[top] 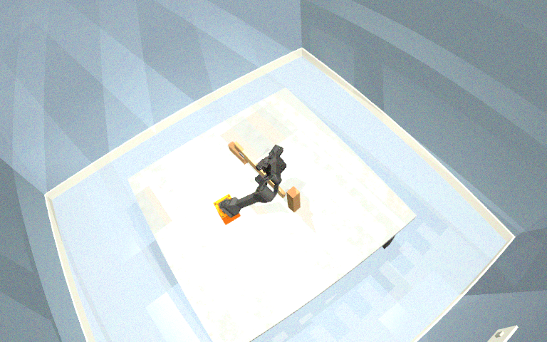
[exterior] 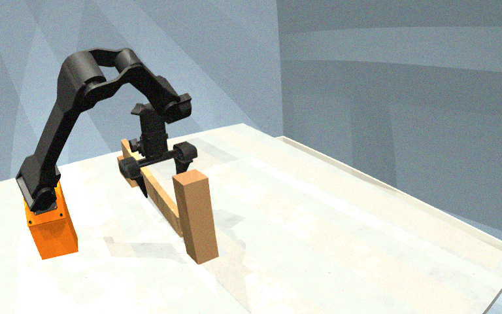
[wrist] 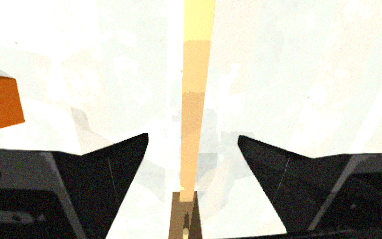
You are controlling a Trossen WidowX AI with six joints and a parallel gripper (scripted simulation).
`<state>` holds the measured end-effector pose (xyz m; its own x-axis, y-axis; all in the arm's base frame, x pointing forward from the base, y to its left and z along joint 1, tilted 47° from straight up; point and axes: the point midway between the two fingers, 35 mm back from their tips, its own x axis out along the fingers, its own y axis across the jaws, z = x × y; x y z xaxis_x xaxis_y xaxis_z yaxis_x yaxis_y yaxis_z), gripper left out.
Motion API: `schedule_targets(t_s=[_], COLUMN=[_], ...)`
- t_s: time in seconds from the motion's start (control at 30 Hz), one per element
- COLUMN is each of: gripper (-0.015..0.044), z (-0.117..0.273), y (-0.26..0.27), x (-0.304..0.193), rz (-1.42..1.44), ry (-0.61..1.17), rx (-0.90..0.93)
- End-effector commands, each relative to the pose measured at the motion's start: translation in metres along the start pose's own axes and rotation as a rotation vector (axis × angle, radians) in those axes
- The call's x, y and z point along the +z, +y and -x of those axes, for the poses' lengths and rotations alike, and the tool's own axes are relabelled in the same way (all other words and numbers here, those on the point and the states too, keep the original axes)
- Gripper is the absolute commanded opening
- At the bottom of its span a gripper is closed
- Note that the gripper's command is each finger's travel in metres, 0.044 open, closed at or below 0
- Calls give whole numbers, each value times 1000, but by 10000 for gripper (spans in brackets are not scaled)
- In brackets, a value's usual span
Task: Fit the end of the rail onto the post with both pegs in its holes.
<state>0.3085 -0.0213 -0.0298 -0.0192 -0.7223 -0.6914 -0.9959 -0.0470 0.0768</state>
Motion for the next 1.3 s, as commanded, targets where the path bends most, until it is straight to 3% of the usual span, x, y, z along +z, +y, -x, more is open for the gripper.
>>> schedule_targets(t_s=[0.0,0.87,1.27], gripper=[440,440,125], z=[-9,-47,-47], y=[3,5,5], x=[0,-2,-2], rz=[8,12,12], ry=[5,11,11], rx=[5,5,5])
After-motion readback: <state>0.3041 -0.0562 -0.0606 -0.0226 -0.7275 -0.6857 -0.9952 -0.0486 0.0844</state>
